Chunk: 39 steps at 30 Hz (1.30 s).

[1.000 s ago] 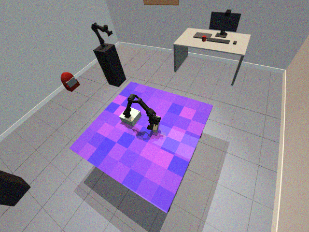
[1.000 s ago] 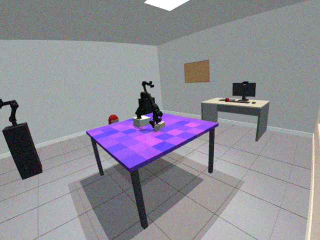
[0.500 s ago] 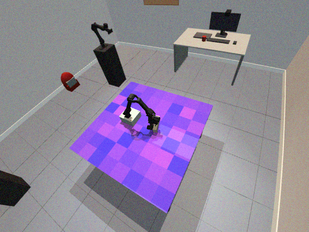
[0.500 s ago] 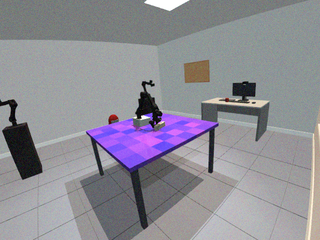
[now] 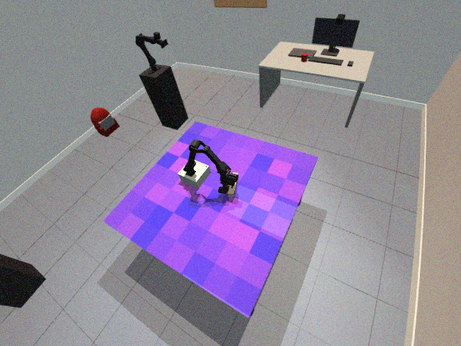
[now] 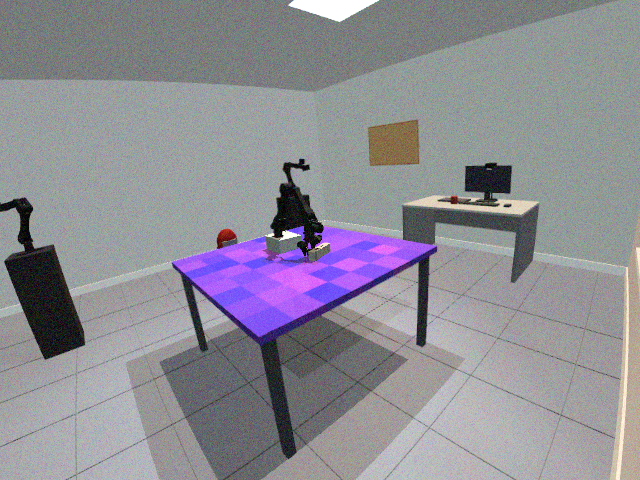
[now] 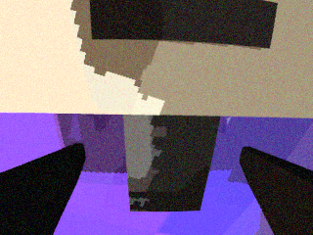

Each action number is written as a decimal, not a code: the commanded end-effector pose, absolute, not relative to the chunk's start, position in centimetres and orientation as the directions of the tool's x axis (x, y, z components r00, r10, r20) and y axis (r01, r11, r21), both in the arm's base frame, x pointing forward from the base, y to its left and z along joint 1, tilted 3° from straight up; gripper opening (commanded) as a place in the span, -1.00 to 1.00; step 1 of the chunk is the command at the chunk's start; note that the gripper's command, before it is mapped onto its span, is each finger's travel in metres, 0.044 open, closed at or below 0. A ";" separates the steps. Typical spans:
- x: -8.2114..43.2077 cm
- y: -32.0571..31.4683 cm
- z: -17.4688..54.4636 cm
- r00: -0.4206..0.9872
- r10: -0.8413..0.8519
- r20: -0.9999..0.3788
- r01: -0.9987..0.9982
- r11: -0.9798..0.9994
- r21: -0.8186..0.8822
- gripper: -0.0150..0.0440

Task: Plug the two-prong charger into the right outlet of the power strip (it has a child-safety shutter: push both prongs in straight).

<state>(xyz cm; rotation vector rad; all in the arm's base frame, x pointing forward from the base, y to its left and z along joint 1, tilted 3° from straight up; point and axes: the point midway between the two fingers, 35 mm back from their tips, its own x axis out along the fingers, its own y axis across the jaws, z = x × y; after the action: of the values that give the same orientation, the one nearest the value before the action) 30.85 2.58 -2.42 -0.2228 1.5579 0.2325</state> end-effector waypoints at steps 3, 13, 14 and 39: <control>30.3 2.4 -2.4 0.005 0.012 -1.000 -0.291 0.957 0.011 1.00; 29.2 2.0 -2.5 0.005 0.012 -1.000 -0.291 0.957 0.010 1.00; 29.1 2.0 -2.5 0.005 0.012 -1.000 -0.291 0.957 0.010 1.00; 26.3 1.2 -2.8 0.004 0.012 -1.000 -0.291 0.957 0.010 1.00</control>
<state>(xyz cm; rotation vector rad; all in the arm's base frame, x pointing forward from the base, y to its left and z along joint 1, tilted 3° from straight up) 26.68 1.25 -2.87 -0.2233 1.5589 0.2332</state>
